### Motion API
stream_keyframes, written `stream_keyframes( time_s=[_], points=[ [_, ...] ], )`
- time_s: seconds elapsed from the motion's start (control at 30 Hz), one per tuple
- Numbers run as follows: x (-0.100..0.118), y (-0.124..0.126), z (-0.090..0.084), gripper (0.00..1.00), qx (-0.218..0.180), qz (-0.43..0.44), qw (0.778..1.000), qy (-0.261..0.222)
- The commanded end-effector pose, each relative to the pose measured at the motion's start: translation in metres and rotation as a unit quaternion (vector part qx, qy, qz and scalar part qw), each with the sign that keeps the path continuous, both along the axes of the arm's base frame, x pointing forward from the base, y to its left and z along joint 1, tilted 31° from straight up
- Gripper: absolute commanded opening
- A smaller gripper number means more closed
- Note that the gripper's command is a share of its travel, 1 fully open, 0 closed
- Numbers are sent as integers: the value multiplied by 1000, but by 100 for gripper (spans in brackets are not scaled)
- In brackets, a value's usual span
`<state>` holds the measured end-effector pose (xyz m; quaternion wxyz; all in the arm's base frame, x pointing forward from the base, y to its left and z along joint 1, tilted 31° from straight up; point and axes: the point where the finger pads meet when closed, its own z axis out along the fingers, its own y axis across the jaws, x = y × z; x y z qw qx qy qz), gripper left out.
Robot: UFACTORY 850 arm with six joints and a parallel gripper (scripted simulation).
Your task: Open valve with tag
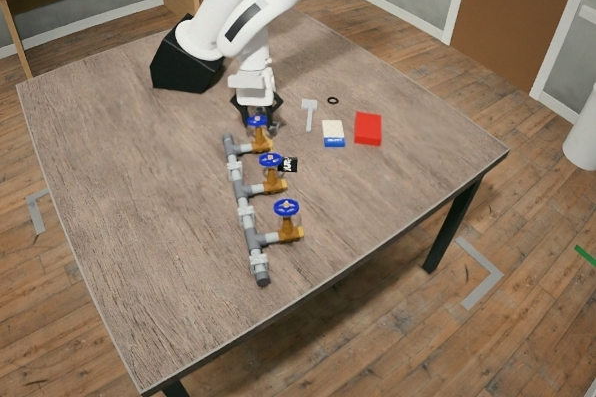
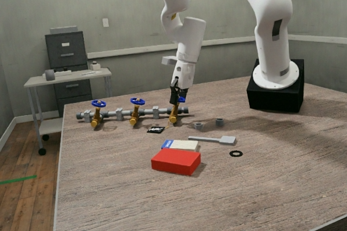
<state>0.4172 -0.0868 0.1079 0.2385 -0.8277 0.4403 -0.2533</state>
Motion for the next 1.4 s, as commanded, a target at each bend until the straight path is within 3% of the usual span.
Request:
stream_keyframes(
  time_s=[0.0,0.17,0.23,0.27,0.47,0.73,0.8,0.83,1.0,1.3,1.37],
  points=[
    [0,0,0,0,-93,100,990,-29],
    [0,0,0,0,-160,185,969,-44],
    [0,0,0,0,-160,185,969,-44],
    [0,0,0,0,-200,232,950,-55],
    [0,0,0,0,-269,323,904,-71],
    [0,0,0,0,-362,444,814,-94],
    [0,0,0,0,-362,444,814,-94],
    [0,0,0,0,-394,484,775,-103],
    [0,0,0,0,-439,542,707,-116],
    [0,0,0,0,-517,638,554,-139],
    [0,0,0,0,-517,638,554,-139]
  ],
)
